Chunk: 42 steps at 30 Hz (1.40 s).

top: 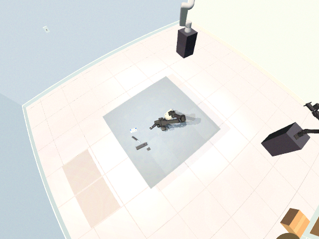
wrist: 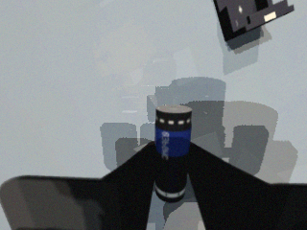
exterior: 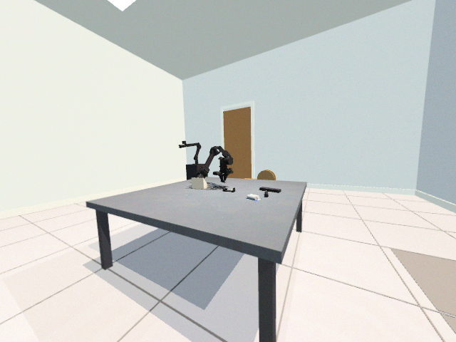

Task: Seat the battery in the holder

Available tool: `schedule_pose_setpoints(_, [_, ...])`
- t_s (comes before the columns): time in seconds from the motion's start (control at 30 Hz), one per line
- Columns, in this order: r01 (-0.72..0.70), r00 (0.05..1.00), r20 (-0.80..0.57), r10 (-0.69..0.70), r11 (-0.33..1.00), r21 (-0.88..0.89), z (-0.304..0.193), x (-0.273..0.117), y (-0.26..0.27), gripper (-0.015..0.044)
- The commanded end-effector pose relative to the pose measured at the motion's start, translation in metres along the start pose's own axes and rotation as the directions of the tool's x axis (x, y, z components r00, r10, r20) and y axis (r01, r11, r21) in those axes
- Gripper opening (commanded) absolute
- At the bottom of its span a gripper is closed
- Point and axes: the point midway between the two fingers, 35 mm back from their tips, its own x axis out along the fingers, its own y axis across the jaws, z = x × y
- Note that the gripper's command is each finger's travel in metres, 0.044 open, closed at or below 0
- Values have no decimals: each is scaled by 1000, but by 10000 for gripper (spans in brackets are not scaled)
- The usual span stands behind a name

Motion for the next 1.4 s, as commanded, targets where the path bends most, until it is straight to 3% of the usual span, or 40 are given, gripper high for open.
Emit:
schedule_pose_setpoints(0.0, [4, 1000, 7, -4, 998, -60, 20, -8, -2, 74])
schedule_pose_setpoints(0.63, [6, 1000, 10, -2, 916, -402, 128, -28, -45, 74])
schedule_pose_setpoints(0.87, [3, 1000, -4, -5, 911, -413, 131, -26, -48, 74])
schedule_pose_setpoints(1.37, [-7, 968, -232, -96, 913, -408, 124, 12, -50, 74])
